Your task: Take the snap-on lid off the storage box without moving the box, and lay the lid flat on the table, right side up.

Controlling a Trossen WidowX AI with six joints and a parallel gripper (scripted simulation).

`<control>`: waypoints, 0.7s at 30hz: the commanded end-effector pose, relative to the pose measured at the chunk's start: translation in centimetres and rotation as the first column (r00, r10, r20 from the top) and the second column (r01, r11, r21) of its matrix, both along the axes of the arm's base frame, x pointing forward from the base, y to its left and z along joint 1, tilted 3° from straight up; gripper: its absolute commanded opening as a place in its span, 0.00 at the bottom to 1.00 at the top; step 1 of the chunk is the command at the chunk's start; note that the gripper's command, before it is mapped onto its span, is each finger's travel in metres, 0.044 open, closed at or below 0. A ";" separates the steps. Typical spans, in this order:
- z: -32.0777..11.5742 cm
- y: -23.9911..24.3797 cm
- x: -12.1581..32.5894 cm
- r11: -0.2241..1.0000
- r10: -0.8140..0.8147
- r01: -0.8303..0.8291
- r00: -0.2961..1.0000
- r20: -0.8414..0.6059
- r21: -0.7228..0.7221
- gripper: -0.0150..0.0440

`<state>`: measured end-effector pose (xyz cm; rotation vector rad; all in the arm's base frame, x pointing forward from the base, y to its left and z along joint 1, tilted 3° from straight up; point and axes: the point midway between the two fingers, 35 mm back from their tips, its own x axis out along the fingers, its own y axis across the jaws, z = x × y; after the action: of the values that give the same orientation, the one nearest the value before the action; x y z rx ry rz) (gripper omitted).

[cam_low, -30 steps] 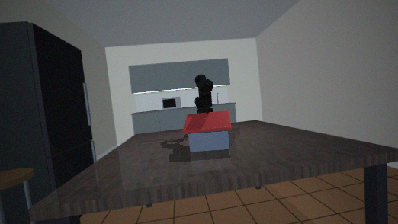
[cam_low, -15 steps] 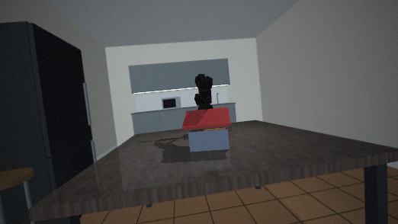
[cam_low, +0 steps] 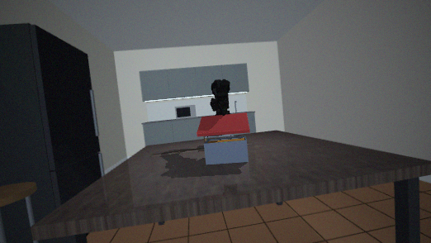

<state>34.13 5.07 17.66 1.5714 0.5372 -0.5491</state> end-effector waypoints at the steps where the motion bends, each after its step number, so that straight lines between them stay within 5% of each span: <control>1: 1.0 0.0 0.0 1.000 0.003 -0.003 1.000 0.016 0.002 0.25; 21: 1.4 -1.8 -0.2 1.000 0.003 -0.003 1.000 0.016 0.001 0.25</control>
<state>33.99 3.74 18.67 1.5704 0.5385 -0.5492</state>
